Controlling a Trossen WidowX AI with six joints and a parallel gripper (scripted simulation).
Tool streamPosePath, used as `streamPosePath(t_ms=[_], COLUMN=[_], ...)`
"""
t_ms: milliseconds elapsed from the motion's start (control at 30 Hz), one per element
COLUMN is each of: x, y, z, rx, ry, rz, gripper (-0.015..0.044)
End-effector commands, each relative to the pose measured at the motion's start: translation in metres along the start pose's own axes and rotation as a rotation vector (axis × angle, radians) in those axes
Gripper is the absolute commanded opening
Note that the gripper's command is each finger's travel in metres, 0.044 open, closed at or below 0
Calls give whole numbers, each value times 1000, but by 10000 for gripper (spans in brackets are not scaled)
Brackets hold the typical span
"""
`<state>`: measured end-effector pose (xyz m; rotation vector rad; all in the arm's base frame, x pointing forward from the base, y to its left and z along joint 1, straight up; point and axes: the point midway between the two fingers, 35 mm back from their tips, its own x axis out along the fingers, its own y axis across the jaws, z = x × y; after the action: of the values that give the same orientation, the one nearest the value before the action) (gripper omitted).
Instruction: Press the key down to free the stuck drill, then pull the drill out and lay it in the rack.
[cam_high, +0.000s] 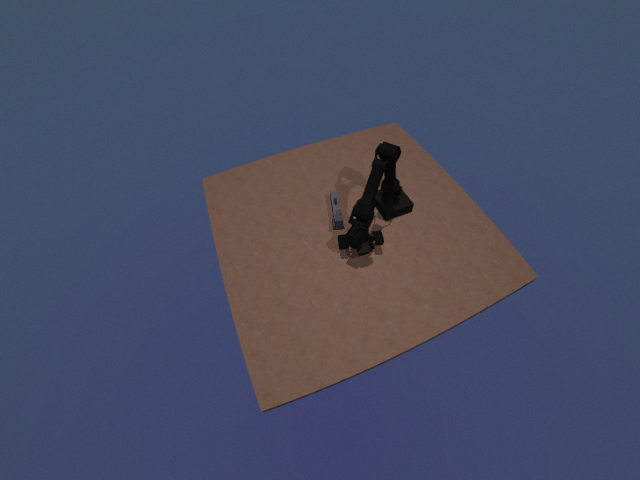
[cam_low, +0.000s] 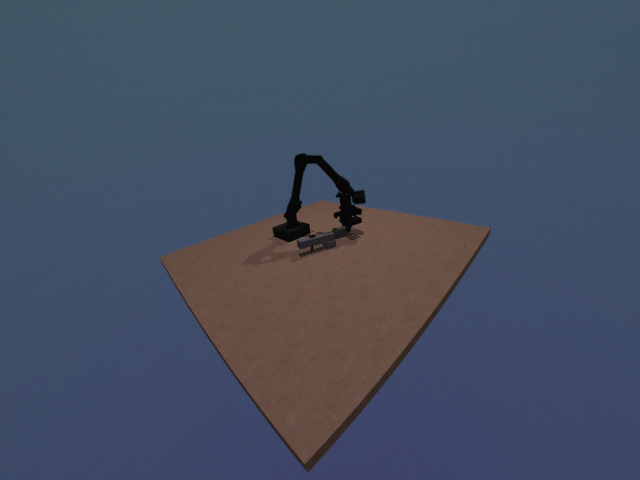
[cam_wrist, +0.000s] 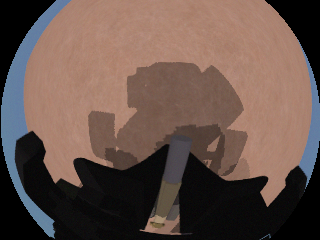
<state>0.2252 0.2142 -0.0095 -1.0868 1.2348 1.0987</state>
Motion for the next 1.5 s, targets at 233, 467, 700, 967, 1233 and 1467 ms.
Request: streamPosePath(t_ms=[233, 467, 700, 967, 1233, 1467], x=[4, 4, 4, 4, 4, 0], y=[1, 0, 0, 0, 0, 0], z=[-7, -7, -7, -7, -7, 0], rx=[3, 3, 3, 3, 3, 0], ry=[20, 20, 20, 20, 20, 0], rz=[5, 5, 5, 5, 5, 1], gripper=[0, 0, 0, 0, 0, 184])
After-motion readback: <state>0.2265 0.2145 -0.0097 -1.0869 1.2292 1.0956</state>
